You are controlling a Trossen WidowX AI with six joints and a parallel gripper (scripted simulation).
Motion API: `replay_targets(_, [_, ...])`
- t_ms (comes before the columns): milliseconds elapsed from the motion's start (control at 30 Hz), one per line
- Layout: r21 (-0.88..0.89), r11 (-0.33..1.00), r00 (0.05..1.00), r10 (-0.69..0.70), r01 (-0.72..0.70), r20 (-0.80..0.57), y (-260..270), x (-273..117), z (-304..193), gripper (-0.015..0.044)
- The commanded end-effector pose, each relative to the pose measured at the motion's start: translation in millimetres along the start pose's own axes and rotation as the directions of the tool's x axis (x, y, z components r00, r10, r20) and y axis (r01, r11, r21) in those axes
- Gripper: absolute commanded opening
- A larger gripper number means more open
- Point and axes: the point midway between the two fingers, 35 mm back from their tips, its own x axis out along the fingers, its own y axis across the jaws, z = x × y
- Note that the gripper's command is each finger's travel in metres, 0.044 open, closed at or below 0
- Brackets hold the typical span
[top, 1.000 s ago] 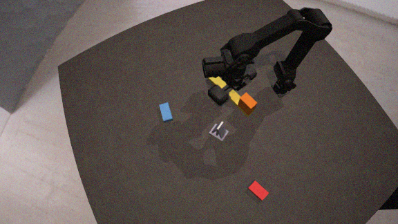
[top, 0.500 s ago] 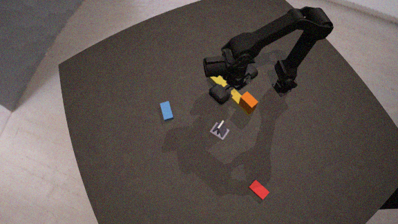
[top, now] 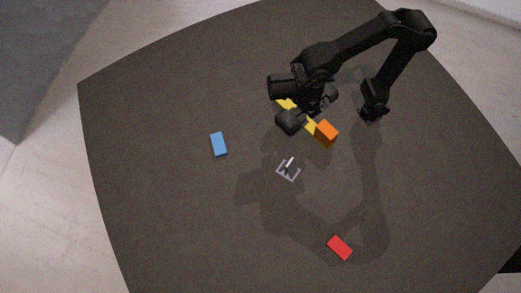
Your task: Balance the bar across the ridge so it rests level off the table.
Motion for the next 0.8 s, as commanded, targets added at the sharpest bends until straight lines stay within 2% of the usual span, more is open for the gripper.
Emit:
replay_targets(0, [0.000,1.000,1.000,0.006,-0.006,0.004,3,-8,2,0.0000])
replay_targets(767, [0.002,1.000,1.000,0.002,-0.002,0.003,6,-65,4,0.0000])
